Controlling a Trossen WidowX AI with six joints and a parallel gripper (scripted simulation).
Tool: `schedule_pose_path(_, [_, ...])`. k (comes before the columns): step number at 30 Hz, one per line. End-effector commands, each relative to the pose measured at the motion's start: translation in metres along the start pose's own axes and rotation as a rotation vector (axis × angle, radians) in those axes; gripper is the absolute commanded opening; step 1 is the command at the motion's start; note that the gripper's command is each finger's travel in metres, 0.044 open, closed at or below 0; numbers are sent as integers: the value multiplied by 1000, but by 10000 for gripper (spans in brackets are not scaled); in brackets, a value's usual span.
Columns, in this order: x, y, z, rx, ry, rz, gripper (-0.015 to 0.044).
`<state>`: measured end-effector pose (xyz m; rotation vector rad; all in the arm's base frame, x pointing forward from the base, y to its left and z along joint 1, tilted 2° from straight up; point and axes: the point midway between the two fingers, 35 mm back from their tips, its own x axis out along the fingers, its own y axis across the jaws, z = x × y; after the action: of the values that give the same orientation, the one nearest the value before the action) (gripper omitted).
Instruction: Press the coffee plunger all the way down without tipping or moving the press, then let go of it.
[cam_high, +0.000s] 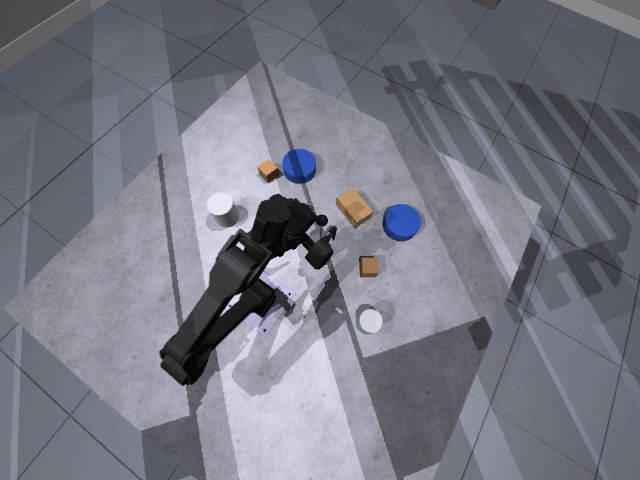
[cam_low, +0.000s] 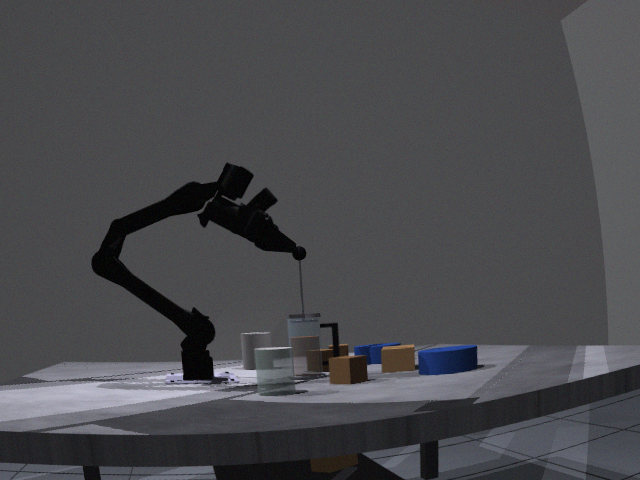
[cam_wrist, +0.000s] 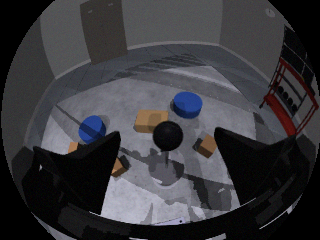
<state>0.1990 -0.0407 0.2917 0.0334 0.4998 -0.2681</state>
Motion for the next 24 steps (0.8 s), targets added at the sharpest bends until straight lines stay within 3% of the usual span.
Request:
schedule_pose_path(1, [6,1,-1,-6,4,5,440])
schedule_pose_path(7, [13,0,-2,-6,3,5,440])
schedule_pose_path(18, [13,0,-2,-6,3,5,151])
schedule_pose_path(24, [13,0,-2,-6,3,5,118])
